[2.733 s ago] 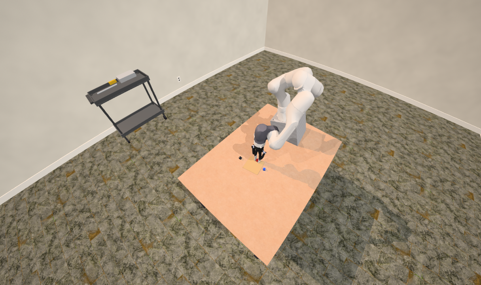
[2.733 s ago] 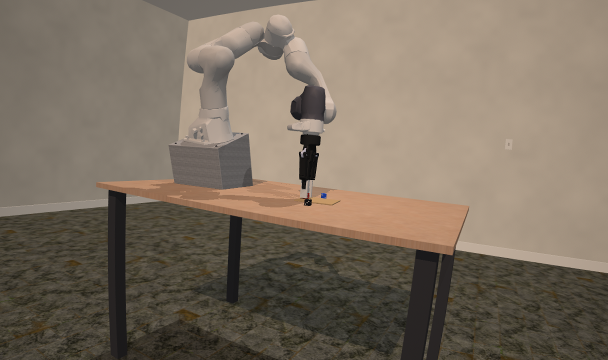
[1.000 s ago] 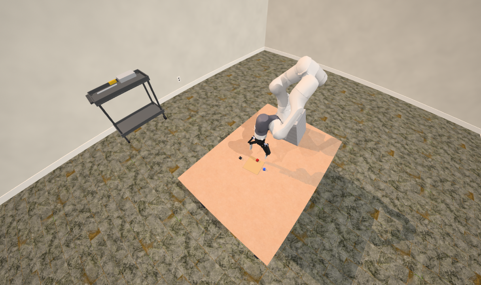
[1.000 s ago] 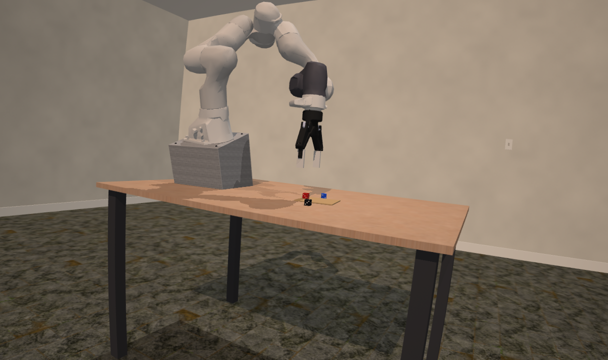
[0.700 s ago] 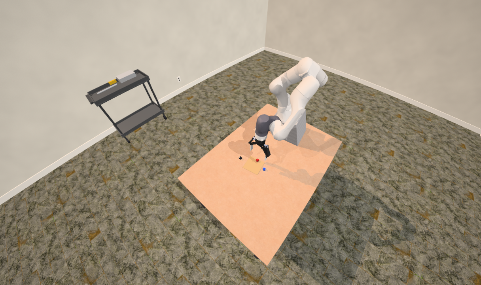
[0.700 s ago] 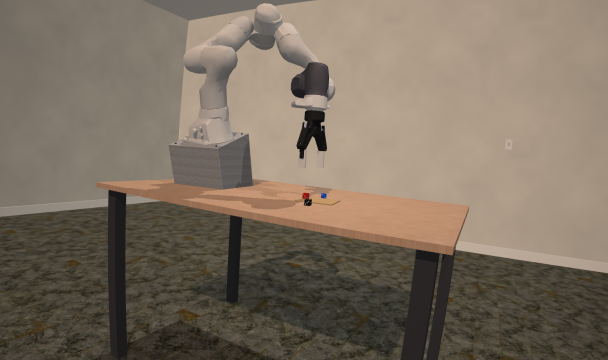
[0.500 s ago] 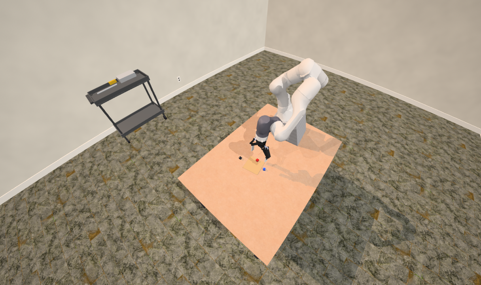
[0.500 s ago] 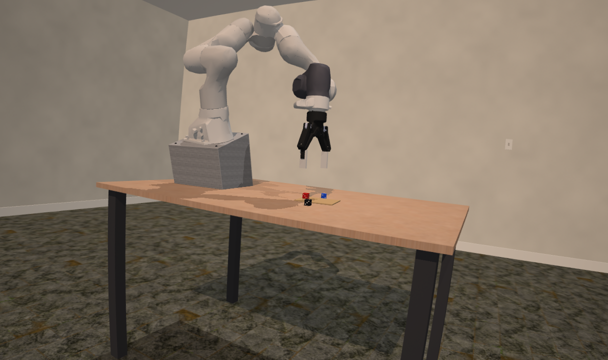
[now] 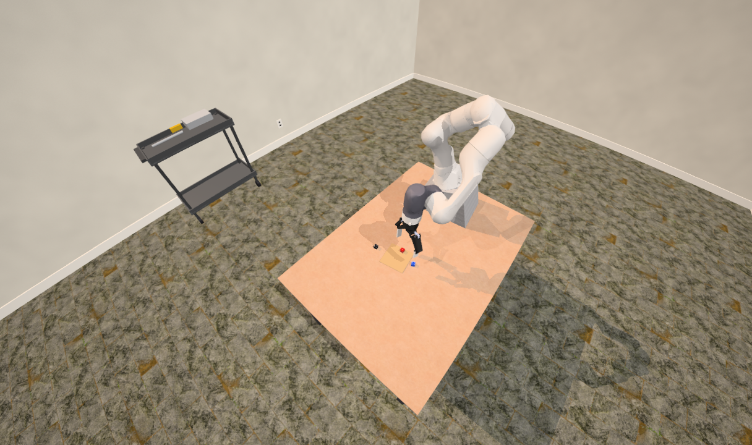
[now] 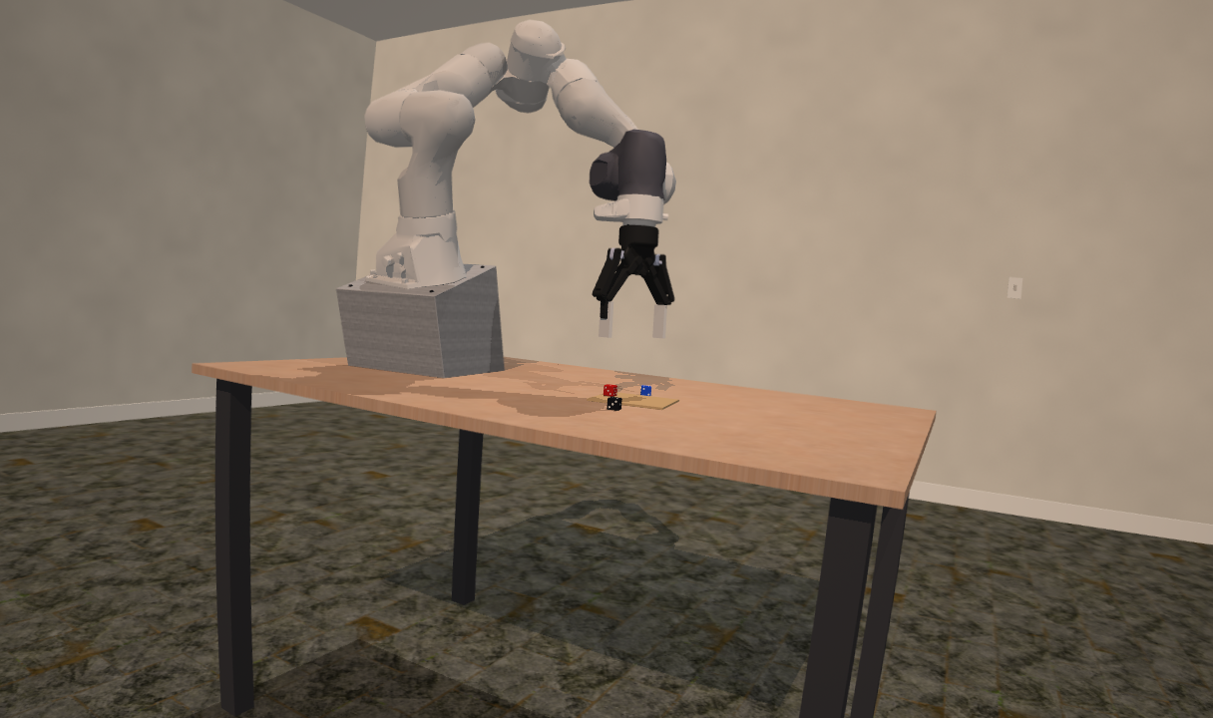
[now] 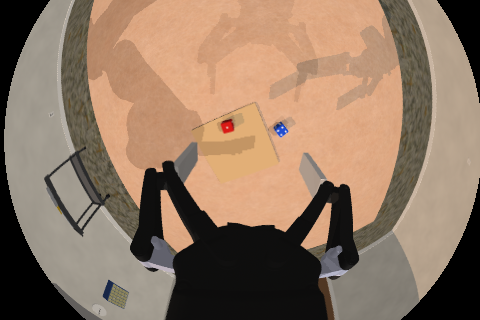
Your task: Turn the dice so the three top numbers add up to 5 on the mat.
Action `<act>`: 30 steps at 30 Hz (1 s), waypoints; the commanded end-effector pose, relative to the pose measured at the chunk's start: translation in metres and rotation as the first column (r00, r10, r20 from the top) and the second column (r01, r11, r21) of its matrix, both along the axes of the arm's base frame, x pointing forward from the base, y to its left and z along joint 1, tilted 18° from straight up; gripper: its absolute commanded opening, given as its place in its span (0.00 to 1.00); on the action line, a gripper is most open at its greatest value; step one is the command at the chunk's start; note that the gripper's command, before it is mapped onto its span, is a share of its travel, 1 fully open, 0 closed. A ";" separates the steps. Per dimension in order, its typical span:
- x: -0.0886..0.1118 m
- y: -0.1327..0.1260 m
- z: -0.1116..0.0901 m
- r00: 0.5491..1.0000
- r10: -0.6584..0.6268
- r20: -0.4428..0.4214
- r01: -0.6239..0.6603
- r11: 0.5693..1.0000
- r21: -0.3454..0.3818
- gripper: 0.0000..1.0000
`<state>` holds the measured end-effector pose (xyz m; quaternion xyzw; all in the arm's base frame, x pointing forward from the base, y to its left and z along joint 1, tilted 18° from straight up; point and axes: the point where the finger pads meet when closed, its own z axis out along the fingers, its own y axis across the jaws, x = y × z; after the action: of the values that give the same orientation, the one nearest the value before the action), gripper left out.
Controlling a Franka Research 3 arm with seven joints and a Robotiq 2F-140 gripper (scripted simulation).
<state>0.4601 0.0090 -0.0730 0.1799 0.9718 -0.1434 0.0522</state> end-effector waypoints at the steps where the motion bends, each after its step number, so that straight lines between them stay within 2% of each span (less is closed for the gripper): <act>1: 0.000 0.006 -0.003 0.985 -0.169 0.036 0.169 0.986 0.005 1.00; 10: 0.003 0.013 -0.007 0.962 -0.264 0.065 0.263 0.965 0.015 1.00; 25: 0.010 0.031 -0.016 0.871 -0.475 0.127 0.473 0.880 0.048 1.00; 27: 0.010 0.031 -0.016 0.871 -0.475 0.127 0.473 0.880 0.048 1.00; 30: 0.011 0.036 -0.019 0.836 -0.530 0.142 0.528 0.847 0.059 1.00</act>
<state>0.4717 0.0390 -0.0896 0.3800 0.9125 -0.1299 0.0784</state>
